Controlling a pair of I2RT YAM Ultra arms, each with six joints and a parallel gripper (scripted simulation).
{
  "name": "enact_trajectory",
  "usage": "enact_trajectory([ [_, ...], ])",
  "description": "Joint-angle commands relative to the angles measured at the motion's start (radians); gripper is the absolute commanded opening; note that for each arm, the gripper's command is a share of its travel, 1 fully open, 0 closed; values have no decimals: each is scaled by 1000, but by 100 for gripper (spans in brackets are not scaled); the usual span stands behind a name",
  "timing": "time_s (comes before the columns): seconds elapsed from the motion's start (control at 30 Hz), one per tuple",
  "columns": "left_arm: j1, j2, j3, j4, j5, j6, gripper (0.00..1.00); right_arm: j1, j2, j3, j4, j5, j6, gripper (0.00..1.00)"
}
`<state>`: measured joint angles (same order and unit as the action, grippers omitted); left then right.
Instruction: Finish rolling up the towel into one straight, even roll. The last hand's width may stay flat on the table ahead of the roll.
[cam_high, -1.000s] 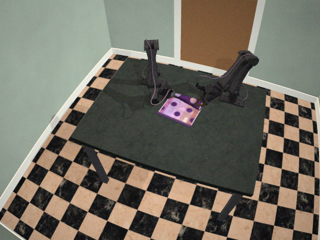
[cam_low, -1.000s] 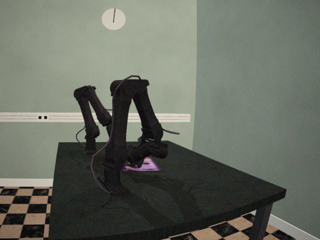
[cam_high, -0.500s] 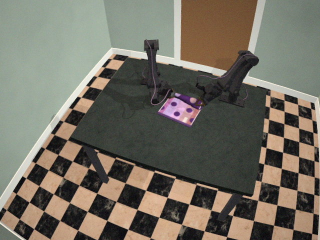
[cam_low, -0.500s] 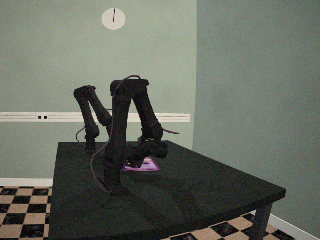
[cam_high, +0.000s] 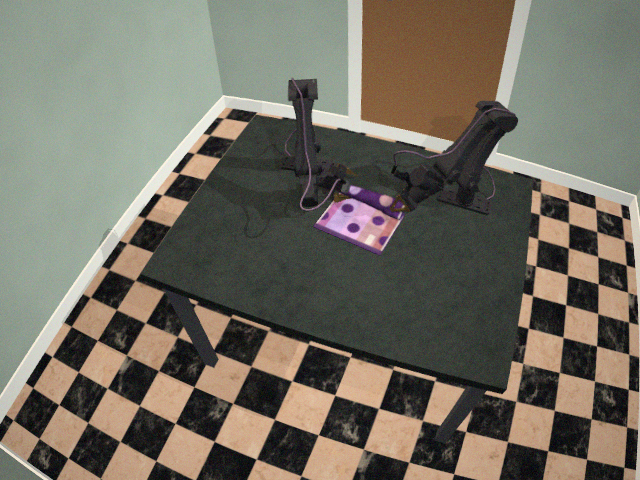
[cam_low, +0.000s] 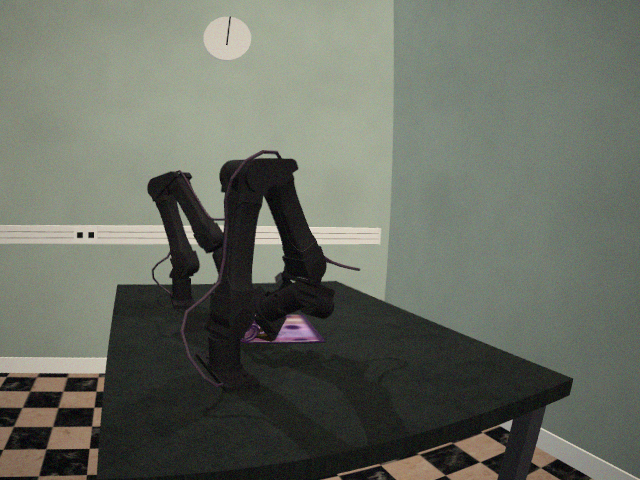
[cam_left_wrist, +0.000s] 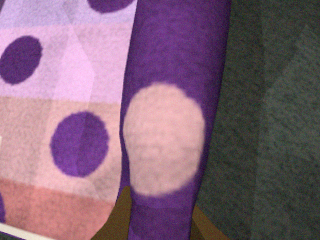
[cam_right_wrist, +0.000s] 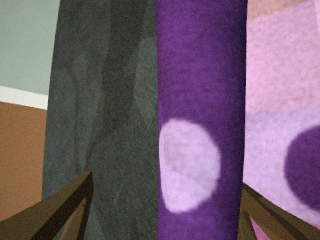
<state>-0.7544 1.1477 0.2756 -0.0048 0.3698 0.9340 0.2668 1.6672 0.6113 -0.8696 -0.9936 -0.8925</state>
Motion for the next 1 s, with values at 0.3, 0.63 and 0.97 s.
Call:
enact_trajectory([
  [0.3,15,42,45,-57,41,-14,23,-110,-18,100,-168,86,-155,85],
  [0.63,96,163,193,-262,175,-18,23,-260,15,228,-422,155,-363,85],
  [0.97,167,332,362,-489,301,11,23,-213,-148,154,-309,170,-291,88],
])
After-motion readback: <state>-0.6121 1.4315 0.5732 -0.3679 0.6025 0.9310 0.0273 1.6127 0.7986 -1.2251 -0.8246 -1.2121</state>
